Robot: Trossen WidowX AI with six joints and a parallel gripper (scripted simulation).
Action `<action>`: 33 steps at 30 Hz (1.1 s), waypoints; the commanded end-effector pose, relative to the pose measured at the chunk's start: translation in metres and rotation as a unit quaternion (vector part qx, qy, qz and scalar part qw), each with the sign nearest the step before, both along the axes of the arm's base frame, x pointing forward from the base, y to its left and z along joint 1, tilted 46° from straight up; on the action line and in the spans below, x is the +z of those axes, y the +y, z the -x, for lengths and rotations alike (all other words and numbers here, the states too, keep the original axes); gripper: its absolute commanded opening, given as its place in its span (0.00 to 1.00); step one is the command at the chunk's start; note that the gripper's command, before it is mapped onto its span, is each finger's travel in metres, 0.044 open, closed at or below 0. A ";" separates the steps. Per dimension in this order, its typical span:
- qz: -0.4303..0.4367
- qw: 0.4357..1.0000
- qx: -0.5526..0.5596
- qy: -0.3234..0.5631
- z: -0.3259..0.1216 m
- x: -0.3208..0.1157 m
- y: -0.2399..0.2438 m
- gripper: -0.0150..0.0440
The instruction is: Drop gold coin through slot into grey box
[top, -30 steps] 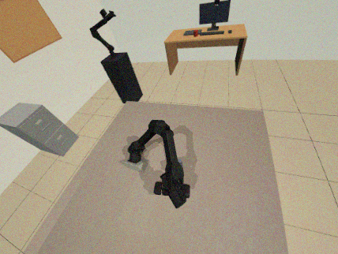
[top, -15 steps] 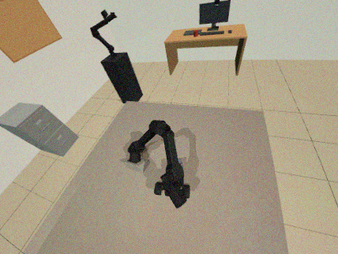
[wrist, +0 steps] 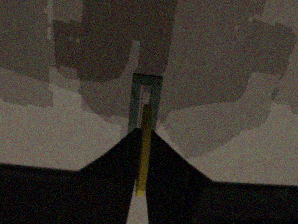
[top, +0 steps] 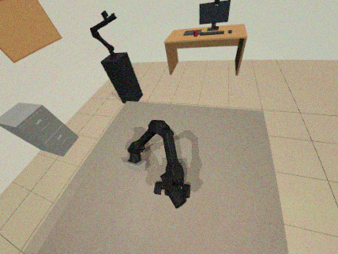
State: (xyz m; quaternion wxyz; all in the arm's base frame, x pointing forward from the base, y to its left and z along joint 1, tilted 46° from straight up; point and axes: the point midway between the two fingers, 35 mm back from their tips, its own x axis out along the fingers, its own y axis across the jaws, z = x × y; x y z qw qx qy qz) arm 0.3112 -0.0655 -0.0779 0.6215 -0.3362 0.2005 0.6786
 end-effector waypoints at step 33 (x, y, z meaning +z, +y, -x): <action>0.003 1.000 -0.008 0.006 0.002 0.059 -0.060 0.25</action>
